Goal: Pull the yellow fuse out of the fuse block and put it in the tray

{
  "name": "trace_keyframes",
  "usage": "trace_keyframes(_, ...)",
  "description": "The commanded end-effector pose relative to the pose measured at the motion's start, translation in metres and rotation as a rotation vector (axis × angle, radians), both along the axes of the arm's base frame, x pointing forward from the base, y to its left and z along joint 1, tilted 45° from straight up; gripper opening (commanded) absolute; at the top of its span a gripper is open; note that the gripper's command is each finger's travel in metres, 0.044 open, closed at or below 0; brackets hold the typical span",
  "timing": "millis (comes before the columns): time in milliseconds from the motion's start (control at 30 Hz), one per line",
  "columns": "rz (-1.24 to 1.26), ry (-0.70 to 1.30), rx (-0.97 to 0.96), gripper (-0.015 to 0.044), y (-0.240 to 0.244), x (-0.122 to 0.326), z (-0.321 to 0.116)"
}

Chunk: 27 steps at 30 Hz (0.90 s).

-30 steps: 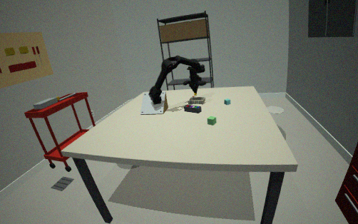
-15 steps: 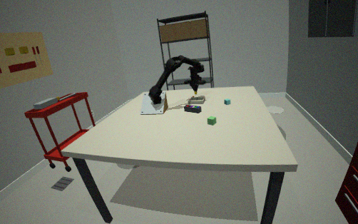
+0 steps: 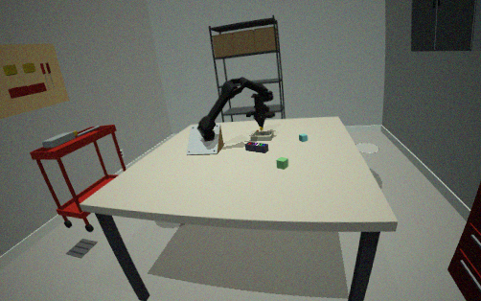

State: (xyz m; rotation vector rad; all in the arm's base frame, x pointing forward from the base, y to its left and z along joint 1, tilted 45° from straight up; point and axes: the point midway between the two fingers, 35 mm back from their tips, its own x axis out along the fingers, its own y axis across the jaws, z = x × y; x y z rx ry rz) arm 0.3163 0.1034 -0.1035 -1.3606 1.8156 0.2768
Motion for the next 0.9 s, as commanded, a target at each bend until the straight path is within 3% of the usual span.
trace_keyframes(0, 0.003, 0.003, -0.005, 0.0, -0.005, -0.001, -0.004)
trace_keyframes(333, 0.003, 0.003, -0.006, 0.0, -0.015, -0.002, -0.013)
trace_keyframes(733, -0.001, 0.0, -0.001, 0.0315, -0.012, -0.002, -0.012)
trace_keyframes(867, 0.003, 0.003, -0.004, 0.033, 0.011, 0.0, 0.013)
